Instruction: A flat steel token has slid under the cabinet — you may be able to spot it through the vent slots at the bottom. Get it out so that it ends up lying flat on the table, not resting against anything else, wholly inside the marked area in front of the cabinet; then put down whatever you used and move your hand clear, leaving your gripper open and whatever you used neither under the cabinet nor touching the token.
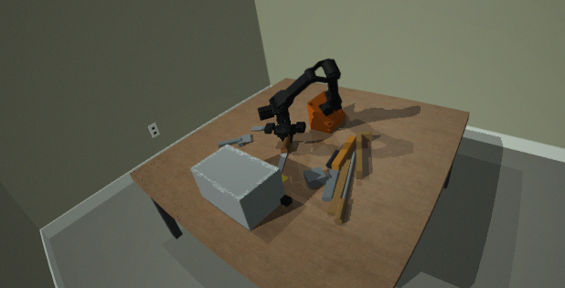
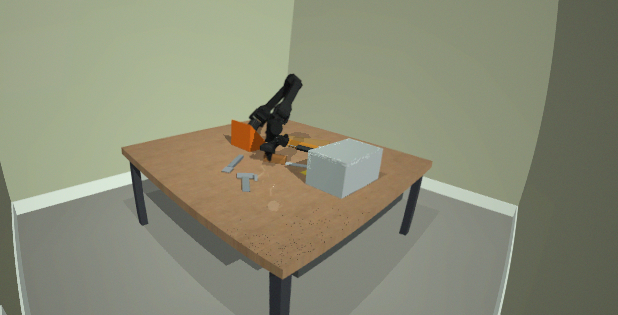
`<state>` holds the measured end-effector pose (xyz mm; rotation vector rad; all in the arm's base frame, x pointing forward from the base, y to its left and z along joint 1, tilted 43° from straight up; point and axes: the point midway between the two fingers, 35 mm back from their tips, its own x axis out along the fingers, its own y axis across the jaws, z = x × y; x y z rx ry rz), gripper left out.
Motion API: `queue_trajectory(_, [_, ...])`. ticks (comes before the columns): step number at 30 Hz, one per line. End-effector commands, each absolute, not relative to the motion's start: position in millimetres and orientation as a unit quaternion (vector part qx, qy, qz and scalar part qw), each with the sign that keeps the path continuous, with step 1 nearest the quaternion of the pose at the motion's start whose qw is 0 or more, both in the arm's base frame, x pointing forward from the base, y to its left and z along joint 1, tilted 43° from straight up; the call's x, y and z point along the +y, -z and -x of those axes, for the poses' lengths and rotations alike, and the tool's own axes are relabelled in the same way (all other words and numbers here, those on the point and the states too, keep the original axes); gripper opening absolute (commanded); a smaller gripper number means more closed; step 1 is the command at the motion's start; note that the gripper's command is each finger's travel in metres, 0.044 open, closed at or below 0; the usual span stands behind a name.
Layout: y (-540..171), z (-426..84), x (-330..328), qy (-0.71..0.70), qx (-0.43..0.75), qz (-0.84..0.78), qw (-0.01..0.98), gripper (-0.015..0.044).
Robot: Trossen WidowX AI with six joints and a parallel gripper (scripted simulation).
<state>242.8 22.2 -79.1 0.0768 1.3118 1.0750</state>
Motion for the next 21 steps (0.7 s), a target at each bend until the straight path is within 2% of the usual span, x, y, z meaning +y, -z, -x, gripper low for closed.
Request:
queue_trajectory(1, [74.6,-244.8,25.3,-0.475,0.578,-0.033,0.663,0.0000])
queue_trajectory(21, [56.7,-249.5,45.8,-0.479,0.575,-0.029,0.663,0.0000])
